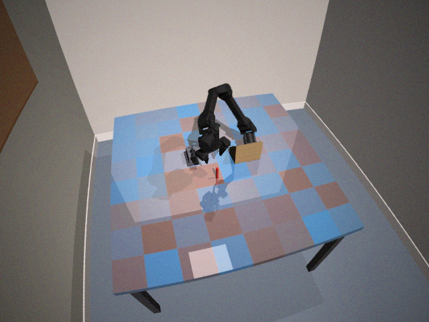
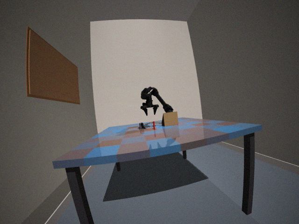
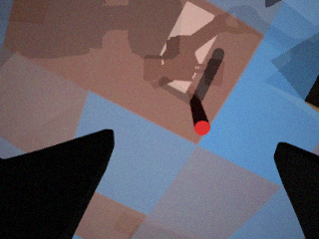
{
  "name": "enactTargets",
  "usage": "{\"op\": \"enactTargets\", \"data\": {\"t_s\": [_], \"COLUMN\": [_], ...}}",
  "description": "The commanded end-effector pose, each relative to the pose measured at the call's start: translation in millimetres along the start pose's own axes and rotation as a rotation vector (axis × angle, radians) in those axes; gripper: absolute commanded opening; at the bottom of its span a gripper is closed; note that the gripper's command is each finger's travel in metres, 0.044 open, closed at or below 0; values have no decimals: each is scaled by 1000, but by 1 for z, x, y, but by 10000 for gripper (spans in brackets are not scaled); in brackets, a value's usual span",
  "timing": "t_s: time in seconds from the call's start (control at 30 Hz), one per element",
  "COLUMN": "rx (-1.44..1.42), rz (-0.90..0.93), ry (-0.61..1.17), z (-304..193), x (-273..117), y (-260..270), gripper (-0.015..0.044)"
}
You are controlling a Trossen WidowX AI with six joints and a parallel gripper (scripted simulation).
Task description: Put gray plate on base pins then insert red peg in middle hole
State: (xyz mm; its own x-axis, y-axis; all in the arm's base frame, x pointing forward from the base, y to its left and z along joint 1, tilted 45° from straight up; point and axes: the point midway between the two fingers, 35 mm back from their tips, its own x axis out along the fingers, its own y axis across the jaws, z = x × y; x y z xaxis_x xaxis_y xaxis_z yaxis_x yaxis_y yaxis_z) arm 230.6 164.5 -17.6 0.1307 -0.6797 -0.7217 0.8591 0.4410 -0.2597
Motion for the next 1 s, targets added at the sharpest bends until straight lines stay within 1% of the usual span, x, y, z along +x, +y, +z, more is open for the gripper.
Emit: {"op": "enactTargets", "data": {"t_s": [0.0,0.07,0.2,0.3,0.4,0.97], "rx": [-22,-22,-21,-21,-21,-23], "rz": [-4,-4,-4,-4,-4,-5], "ry": [-1,-1,-2,-2,-2,-3], "z": [-15,-15,-15,-15,-16,-16], "x": [3,5,32,35,48,72], "y": [-8,-8,-12,-12,-13,-12], "gripper": [440,440,440,440,440,440]}}
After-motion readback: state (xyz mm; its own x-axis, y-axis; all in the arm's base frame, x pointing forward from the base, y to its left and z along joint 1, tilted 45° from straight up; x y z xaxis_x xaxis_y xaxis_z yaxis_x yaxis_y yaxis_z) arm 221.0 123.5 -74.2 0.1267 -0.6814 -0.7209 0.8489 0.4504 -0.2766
